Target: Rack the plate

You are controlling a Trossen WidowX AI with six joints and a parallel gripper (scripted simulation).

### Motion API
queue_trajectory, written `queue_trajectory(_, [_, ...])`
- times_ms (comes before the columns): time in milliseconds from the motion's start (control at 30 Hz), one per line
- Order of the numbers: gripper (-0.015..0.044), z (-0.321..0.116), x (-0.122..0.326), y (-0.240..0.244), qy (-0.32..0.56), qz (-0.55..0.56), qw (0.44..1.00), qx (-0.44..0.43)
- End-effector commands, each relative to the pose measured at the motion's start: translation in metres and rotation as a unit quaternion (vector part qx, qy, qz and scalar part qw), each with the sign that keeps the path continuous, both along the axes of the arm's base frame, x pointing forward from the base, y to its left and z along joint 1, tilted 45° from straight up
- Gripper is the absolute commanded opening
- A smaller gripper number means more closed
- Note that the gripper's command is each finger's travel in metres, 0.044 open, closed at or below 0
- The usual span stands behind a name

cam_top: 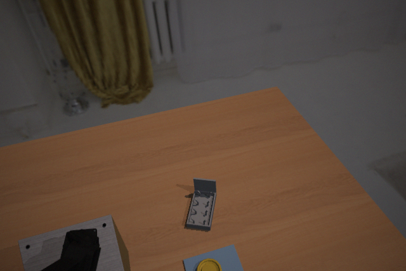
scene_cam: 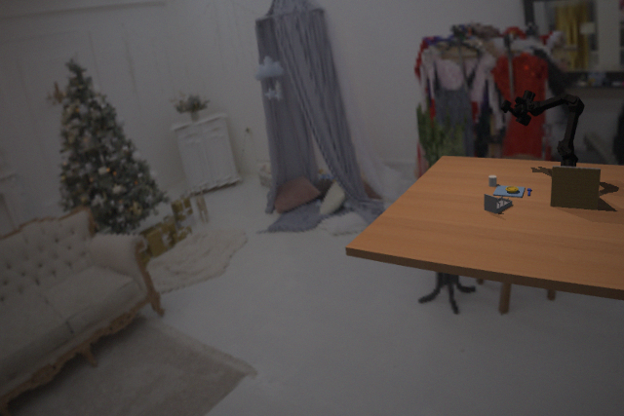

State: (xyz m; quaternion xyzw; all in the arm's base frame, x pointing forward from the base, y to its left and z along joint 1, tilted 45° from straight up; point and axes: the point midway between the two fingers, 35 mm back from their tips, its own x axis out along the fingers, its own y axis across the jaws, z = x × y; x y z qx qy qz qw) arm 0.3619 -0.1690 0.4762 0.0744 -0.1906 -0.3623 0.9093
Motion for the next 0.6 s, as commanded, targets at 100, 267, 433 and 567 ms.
queue_trajectory(100, [0.04, -0.063, 0.031, 0.007, 0.108, 0.004, 0.994, 0.019])
queue_trajectory(267, [0.04, -0.109, 0.046, 0.016, 0.188, 0.01, 0.982, 0.028])
queue_trajectory(433, [0.04, -0.156, 0.056, 0.027, 0.268, 0.016, 0.963, 0.033])
queue_trajectory(567, [0.04, -0.192, 0.06, 0.037, 0.331, 0.021, 0.943, 0.033])
